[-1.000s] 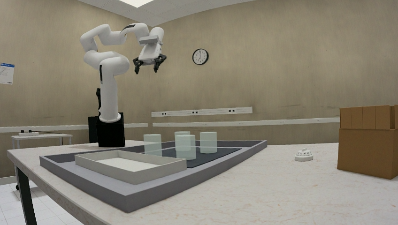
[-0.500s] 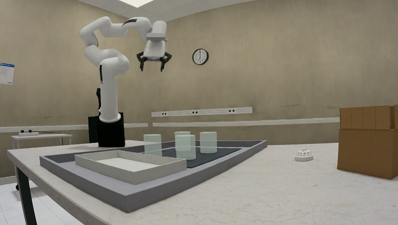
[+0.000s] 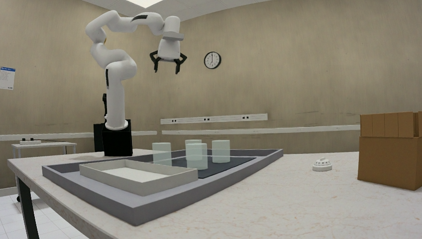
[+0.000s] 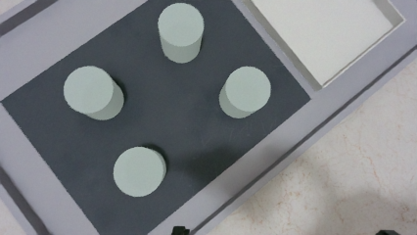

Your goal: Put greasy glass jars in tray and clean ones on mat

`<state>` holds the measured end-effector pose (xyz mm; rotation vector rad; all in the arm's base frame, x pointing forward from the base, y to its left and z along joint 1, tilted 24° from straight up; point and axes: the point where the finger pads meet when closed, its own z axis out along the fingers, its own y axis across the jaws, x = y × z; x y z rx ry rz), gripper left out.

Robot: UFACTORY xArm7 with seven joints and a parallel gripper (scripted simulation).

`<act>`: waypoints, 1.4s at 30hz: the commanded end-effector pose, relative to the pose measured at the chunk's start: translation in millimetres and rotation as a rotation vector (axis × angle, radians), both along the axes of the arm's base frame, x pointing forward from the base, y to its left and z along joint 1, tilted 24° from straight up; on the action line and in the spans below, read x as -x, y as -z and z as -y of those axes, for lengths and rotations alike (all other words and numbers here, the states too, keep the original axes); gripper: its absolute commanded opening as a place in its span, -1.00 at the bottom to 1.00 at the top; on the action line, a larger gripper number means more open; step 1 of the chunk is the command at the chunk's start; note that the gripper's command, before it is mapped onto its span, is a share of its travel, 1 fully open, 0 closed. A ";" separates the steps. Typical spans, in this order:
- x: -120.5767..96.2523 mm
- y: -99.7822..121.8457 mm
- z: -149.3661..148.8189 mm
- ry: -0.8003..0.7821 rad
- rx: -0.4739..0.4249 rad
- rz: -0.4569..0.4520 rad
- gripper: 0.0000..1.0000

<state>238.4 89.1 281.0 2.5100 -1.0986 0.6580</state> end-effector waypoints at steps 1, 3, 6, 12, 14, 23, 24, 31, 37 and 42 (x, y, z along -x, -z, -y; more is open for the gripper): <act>-8.6 -4.4 -4.8 -0.074 -0.034 -0.058 1.00; -10.4 -5.1 -5.3 -0.089 -0.040 -0.068 1.00; -14.1 -6.4 -6.2 -0.117 -0.053 -0.090 1.00; -26.2 -9.9 -7.2 -0.201 -0.092 -0.149 1.00; -30.4 -10.8 -7.0 -0.228 -0.105 -0.167 1.00; -46.3 -13.2 -4.4 -0.321 -0.148 -0.226 1.00; -48.7 -13.4 -3.8 -0.333 -0.154 -0.234 1.00; -65.9 -13.5 2.5 -0.420 -0.195 -0.285 1.00; -78.8 -12.2 8.9 -0.478 -0.221 -0.317 1.00; -89.3 -10.1 15.2 -0.523 -0.241 -0.341 1.00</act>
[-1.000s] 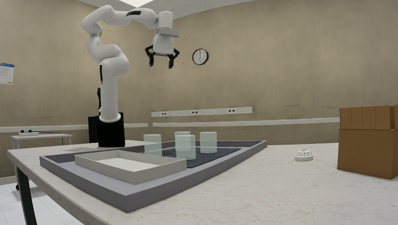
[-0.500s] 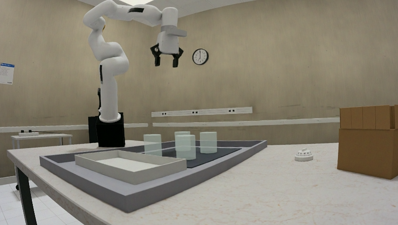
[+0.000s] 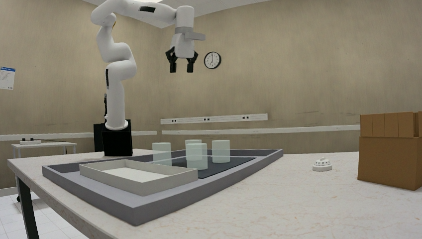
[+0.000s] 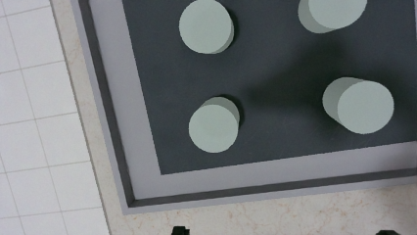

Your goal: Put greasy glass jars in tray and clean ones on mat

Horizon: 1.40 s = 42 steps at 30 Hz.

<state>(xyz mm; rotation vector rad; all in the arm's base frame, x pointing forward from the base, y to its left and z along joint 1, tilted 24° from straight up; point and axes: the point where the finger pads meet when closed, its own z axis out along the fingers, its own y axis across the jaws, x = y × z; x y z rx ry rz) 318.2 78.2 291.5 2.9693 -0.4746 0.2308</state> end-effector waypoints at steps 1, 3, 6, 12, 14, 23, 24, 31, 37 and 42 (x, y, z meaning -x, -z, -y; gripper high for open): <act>-12.1 0.9 6.0 -0.050 -0.025 -0.025 1.00; -17.4 2.4 9.6 -0.071 -0.035 -0.036 1.00; -25.3 5.0 15.6 -0.102 -0.049 -0.052 1.00; -38.5 10.4 26.6 -0.152 -0.071 -0.077 1.00; -41.1 11.7 29.0 -0.162 -0.075 -0.081 1.00; -63.6 25.6 53.1 -0.246 -0.107 -0.121 1.00; -66.0 27.4 56.0 -0.255 -0.110 -0.125 1.00; -77.5 37.2 71.6 -0.299 -0.122 -0.146 1.00; -81.8 41.5 78.2 -0.316 -0.126 -0.154 1.00; -81.8 41.5 78.2 -0.316 -0.126 -0.154 1.00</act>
